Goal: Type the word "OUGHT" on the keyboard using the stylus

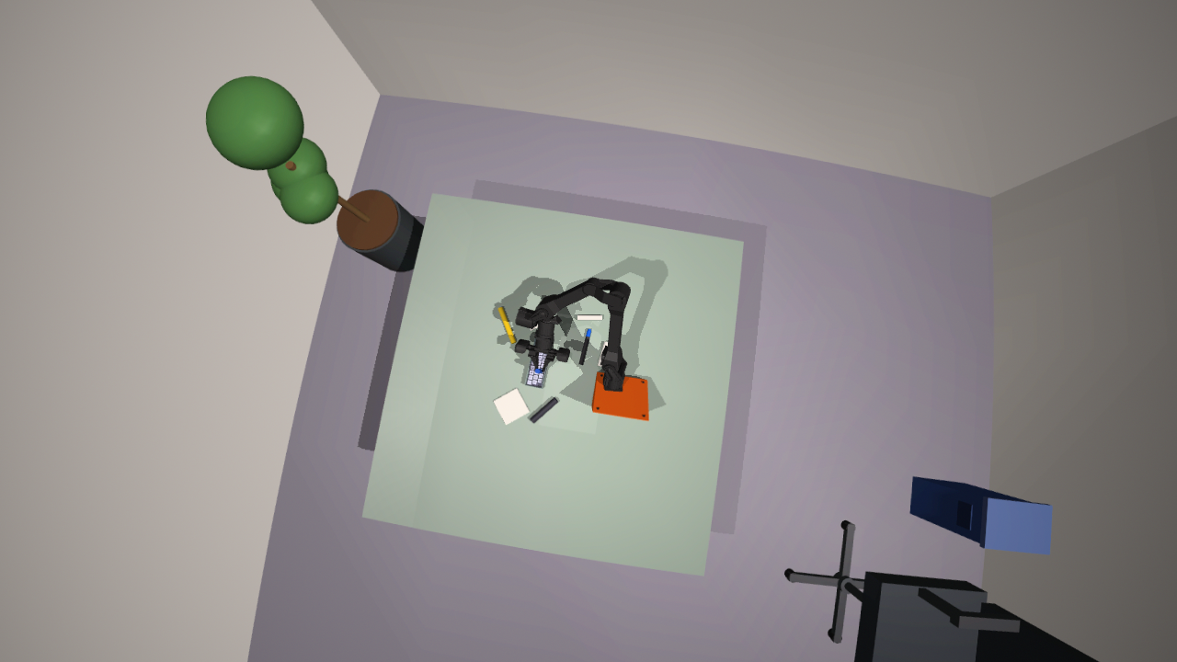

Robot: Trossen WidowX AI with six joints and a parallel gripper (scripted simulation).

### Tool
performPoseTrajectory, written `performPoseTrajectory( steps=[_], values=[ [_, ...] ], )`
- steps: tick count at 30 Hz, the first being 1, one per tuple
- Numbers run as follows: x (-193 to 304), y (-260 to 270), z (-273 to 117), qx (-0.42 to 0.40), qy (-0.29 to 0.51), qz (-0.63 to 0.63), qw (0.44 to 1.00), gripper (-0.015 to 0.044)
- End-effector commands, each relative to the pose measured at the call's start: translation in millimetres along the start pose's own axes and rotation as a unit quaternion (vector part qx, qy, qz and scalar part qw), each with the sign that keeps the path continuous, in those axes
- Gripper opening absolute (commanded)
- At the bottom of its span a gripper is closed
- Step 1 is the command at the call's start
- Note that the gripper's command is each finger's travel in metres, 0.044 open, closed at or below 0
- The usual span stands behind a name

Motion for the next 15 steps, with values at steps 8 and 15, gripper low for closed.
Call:
performPoseTrajectory(
  steps=[8, 15],
  values=[
    [-4.2, -0.9, 2.9, 0.0, 0.001, -0.002, 1.0, 0.0081],
    [-4.9, -1.1, 3.3, 0.0, 0.001, -0.002, 1.0, 0.0081]
  ],
)
Point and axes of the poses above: the point midway between the two fingers, 35 mm back from their tips, its own z axis out along the fingers, its own y axis across the jaws, x = y × z, the point moved 8 cm from there along -z, back along the fingers, and after that the axes turned 11 degrees about -z, right-handed, at the moved point
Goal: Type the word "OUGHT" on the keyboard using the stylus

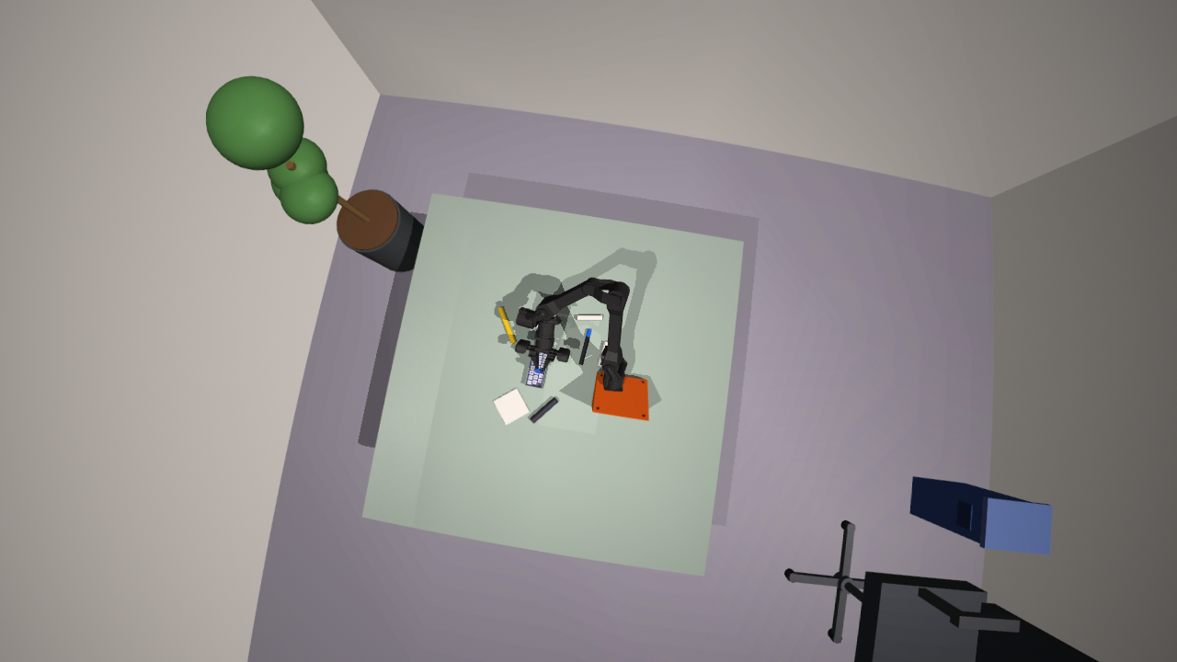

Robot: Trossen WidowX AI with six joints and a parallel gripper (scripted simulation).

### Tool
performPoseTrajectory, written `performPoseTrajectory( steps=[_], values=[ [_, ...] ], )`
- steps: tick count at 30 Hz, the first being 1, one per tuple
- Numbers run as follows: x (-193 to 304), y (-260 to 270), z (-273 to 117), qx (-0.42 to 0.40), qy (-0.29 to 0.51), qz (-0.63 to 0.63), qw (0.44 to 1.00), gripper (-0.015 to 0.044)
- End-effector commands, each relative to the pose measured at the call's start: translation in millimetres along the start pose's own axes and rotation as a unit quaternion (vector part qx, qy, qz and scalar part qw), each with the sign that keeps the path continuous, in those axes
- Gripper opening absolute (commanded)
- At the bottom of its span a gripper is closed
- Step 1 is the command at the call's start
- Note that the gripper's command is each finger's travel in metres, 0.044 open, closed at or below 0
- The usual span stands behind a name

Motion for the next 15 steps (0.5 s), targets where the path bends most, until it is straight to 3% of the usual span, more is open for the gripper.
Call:
performPoseTrajectory(
  steps=[1, 15],
  values=[
    [0.1, -0.1, 0.3, 0.0, 0.001, -0.002, 1.0, 0.0081],
    [28.4, 5.7, -16.5, -0.001, 0.001, -0.002, 1.0, 0.0081]
  ],
)
Point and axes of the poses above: the point midway between the two fingers, 35 mm back from their tips, its own z axis out along the fingers, its own y axis across the jaws, x = y × z, the point moved 8 cm from there along -z, back along the fingers, and after that the axes turned 11 degrees about -z, right-handed, at the moved point
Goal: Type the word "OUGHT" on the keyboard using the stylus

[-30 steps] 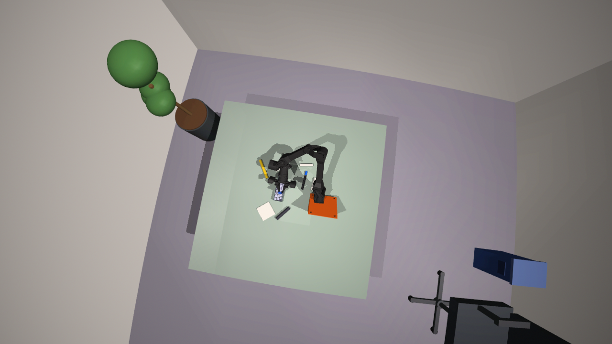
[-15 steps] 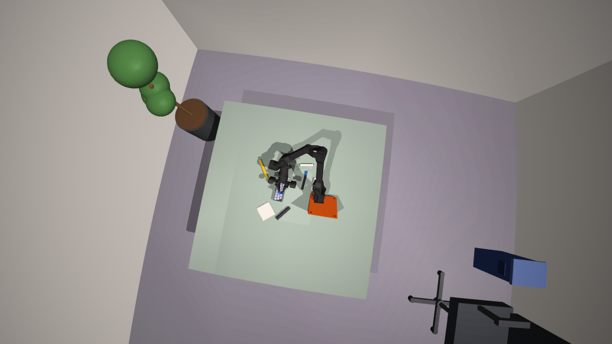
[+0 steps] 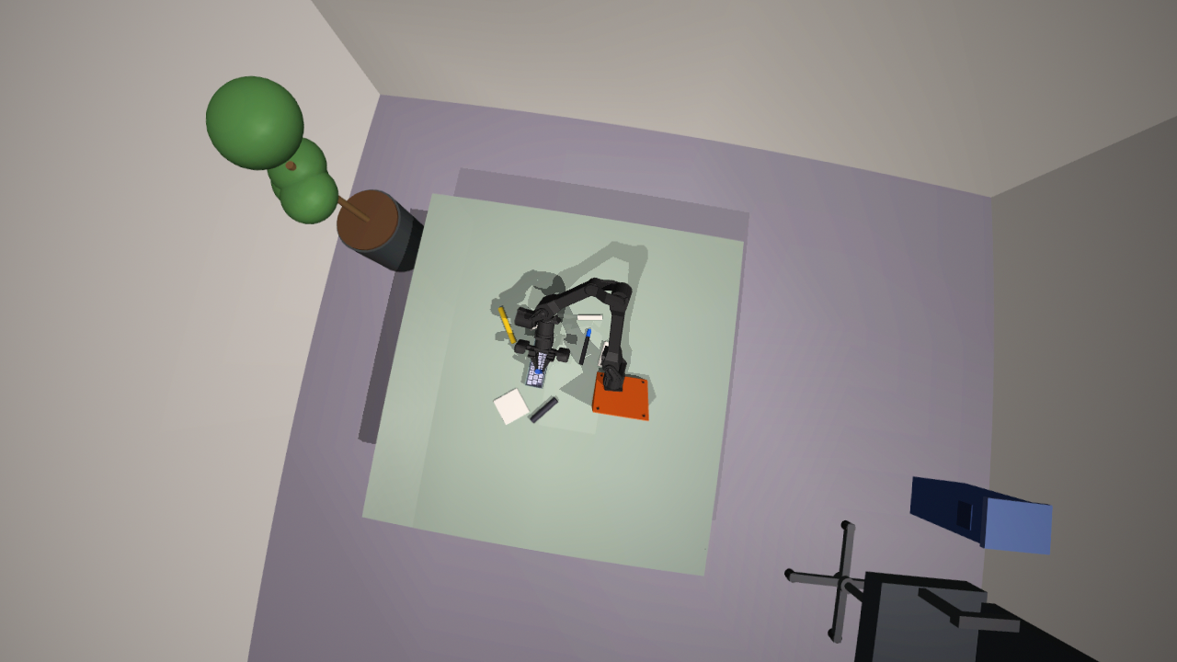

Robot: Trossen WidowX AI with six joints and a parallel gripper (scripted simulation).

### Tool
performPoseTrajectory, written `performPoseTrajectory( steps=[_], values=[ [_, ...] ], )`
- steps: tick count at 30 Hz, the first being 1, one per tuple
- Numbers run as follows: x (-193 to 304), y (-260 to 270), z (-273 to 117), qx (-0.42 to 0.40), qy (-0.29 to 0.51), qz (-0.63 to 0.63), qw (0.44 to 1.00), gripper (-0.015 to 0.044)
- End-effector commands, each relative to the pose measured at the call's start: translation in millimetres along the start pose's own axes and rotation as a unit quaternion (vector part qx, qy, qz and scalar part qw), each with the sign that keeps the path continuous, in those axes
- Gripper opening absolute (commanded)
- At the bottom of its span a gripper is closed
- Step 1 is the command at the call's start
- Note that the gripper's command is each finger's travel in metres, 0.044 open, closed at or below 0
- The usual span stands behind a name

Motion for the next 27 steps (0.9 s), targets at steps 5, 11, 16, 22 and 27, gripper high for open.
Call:
performPoseTrajectory(
  steps=[5, 11, 16, 22, 27],
  values=[
    [15.7, 3.7, -10.3, -0.004, 0.002, 0.0, 1.0, 0.0081],
    [14.0, 3.2, -8.6, -0.003, 0.001, -0.003, 1.0, 0.0065],
    [10.6, 8.8, -14.7, -0.003, 0.001, -0.003, 1.0, 0.0],
    [2.1, 21.5, -29.5, -0.004, 0.001, -0.002, 1.0, 0.0],
    [-5.6, 31.4, -42.3, -0.005, 0.001, -0.001, 1.0, 0.0]
  ],
)
Point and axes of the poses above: the point midway between the two fingers, 35 mm back from their tips, its own z axis out along the fingers, its own y axis across the jaws, x = y × z, the point moved 8 cm from there along -z, back along the fingers, and after that the axes turned 11 degrees about -z, right-handed, at the moved point
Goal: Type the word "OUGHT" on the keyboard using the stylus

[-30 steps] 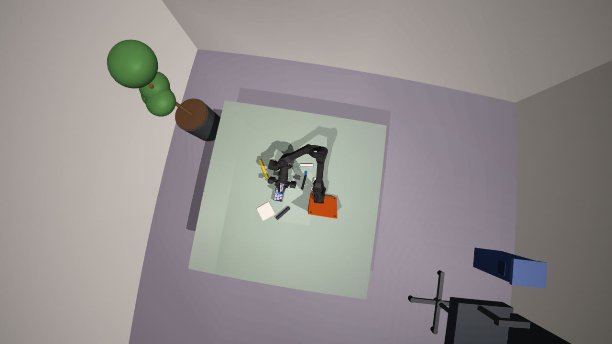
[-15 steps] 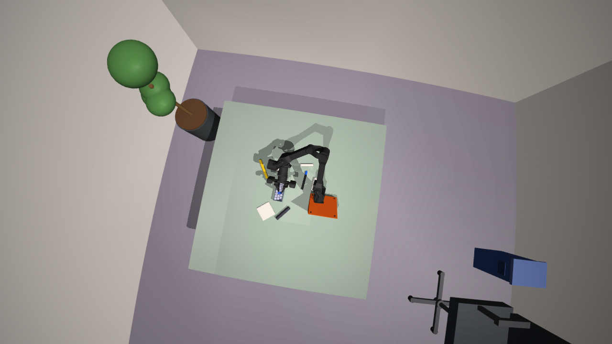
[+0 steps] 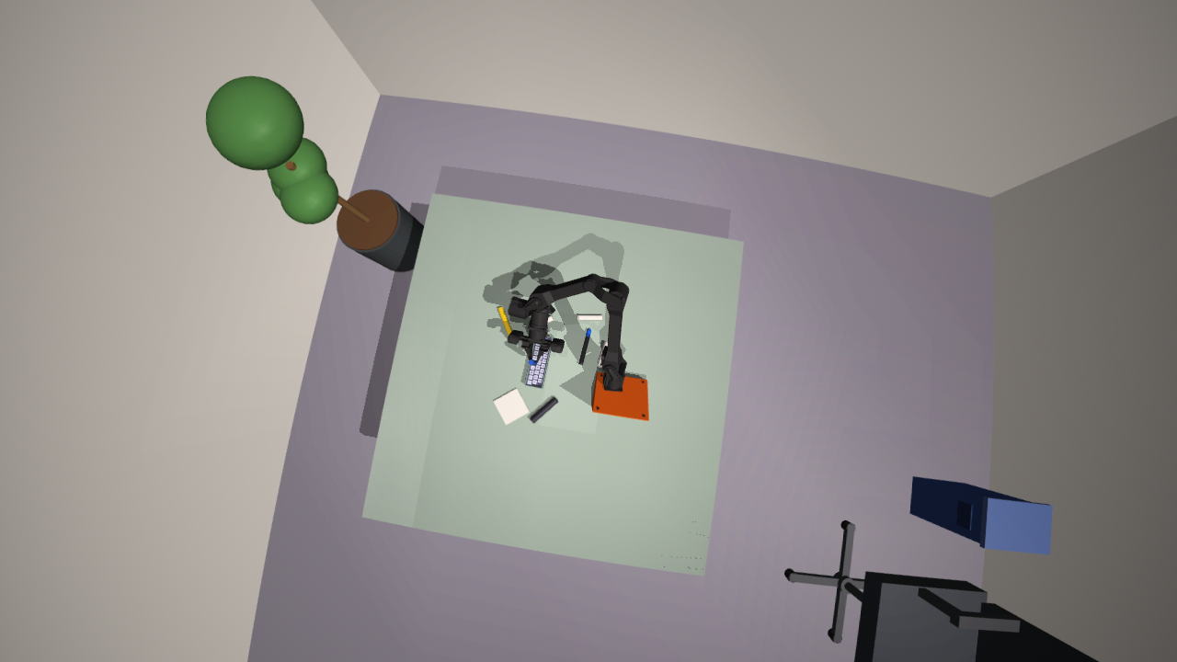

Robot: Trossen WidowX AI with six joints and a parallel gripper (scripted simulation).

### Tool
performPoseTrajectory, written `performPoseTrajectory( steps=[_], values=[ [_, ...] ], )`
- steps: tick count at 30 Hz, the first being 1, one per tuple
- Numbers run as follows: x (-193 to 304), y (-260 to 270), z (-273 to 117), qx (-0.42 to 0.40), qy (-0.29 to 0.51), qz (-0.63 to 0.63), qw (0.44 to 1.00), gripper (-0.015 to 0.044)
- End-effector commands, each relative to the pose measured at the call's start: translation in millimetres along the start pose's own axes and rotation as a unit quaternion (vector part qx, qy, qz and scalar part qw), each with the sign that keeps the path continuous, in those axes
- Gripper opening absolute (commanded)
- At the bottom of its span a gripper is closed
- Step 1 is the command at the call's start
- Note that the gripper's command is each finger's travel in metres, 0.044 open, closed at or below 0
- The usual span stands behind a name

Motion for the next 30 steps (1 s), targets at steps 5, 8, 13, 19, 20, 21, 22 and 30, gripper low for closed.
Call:
performPoseTrajectory(
  steps=[5, 8, 13, 19, 20, 21, 22, 30],
  values=[
    [-9.2, 11.4, -15.1, -0.002, 0.0, -0.001, 1.0, 0.0],
    [-11.7, 11.0, -13.6, -0.002, 0.0, -0.001, 1.0, 0.0],
    [-25.2, 7.7, -5.5, -0.002, 0.0, -0.001, 1.0, 0.0],
    [-27.9, 7.6, -4.1, -0.002, 0.0, -0.001, 1.0, 0.0053],
    [-28.7, 7.7, -3.7, -0.002, 0.0, -0.001, 1.0, 0.0079],
    [-28.7, 7.7, -3.7, -0.002, 0.0, -0.001, 1.0, 0.0081],
    [-28.7, 7.7, -3.7, -0.002, 0.0, -0.001, 1.0, 0.0081],
    [-28.7, 7.7, -3.7, -0.002, 0.0, -0.001, 1.0, 0.0081]
  ],
)
Point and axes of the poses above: the point midway between the two fingers, 35 mm back from their tips, its own z axis out along the fingers, its own y axis across the jaws, x = y × z, the point moved 8 cm from there along -z, back along the fingers, and after that the axes turned 11 degrees about -z, right-handed, at the moved point
